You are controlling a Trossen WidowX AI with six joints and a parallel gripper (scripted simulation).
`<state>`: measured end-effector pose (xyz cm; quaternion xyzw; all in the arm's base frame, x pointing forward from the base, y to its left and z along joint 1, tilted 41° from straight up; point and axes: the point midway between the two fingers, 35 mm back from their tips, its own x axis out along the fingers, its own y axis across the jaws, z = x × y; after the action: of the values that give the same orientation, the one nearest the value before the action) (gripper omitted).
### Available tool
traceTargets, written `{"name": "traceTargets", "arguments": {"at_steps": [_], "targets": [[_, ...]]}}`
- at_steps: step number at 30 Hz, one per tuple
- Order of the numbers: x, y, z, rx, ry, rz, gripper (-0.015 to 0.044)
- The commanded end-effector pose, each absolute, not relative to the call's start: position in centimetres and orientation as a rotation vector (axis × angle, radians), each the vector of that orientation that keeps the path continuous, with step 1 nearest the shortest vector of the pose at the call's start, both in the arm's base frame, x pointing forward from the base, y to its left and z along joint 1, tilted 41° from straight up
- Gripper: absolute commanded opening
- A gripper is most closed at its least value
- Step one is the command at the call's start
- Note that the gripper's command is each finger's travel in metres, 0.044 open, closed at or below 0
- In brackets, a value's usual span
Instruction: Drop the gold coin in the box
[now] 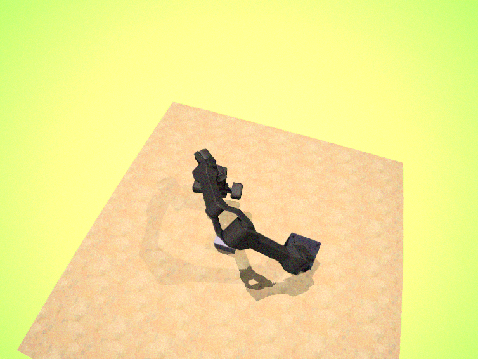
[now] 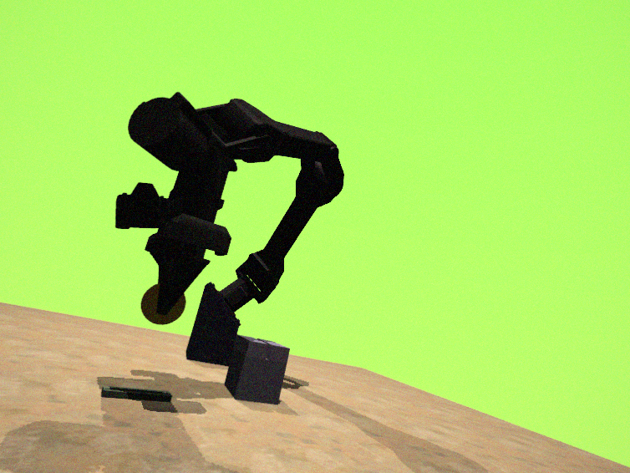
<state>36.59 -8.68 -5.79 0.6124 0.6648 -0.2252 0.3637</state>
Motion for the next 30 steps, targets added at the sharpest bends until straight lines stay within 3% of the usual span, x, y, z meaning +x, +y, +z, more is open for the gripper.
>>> {"name": "traceTargets", "arguments": {"at_steps": [1, 30], "targets": [[36.62, -9.44, -4.58, 1.566, 1.701, -0.573, 0.0000], [36.27, -9.65, -4.37, 0.951, 1.625, 0.151, 0.0000]]}}
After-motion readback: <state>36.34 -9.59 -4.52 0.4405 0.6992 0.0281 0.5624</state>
